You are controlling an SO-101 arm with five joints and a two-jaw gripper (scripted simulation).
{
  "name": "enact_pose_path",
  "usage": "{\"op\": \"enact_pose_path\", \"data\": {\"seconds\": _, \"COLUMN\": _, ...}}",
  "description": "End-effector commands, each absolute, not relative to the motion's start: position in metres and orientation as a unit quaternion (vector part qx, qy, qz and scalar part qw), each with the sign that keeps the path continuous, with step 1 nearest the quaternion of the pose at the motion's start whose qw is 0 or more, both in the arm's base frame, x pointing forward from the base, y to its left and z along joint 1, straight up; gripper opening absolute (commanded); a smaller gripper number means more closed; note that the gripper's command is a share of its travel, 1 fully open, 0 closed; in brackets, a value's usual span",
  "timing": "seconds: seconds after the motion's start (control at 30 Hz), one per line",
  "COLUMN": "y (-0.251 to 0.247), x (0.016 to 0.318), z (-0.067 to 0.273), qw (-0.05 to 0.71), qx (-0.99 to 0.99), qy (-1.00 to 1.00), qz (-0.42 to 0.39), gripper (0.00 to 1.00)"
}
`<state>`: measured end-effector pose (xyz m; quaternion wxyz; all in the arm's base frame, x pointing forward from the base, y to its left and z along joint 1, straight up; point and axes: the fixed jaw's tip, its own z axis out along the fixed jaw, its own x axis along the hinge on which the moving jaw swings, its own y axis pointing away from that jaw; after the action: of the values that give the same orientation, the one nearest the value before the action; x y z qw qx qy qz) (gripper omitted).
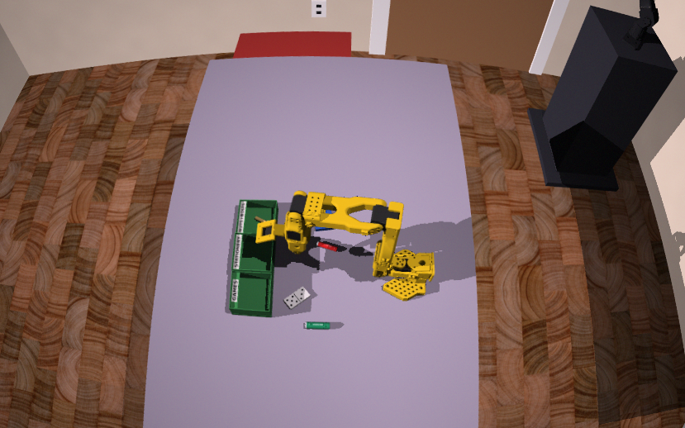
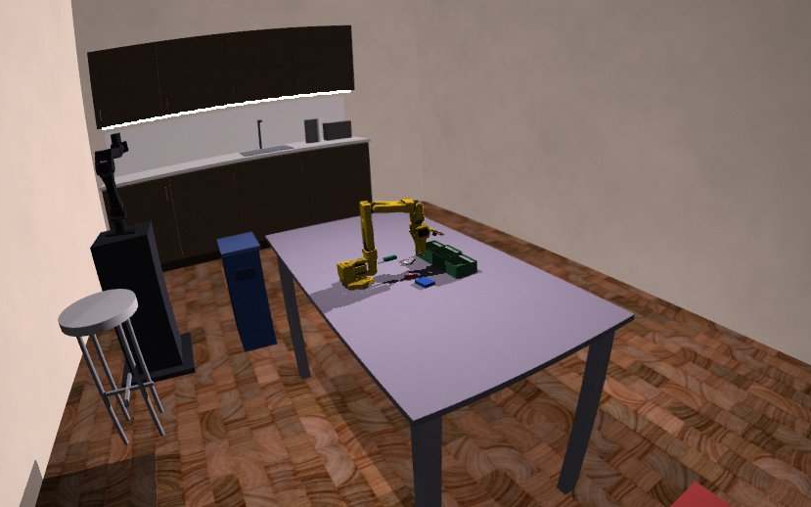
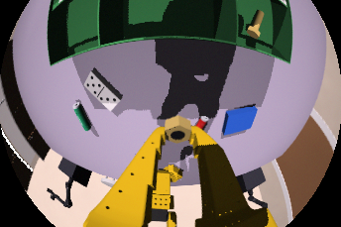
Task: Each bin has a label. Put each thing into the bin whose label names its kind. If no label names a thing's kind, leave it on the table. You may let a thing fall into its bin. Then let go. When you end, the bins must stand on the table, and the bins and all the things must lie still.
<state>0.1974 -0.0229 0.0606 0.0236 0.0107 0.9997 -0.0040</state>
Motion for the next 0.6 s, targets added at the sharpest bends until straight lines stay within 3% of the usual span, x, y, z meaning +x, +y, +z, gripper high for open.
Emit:
{"op": "enact_pose_path", "data": {"seconds": 0.0, "y": -0.03, "x": 0.209, "z": 0.07, "qw": 0.049, "qx": 0.026, "qy": 0.998, "qz": -0.008, "gripper": 0.0}}
{"op": "enact_pose_path", "data": {"seconds": 0.57, "y": -0.046, "x": 0.228, "z": 0.076, "qw": 0.069, "qx": 0.062, "qy": 0.996, "qz": -0.012, "gripper": 0.0}}
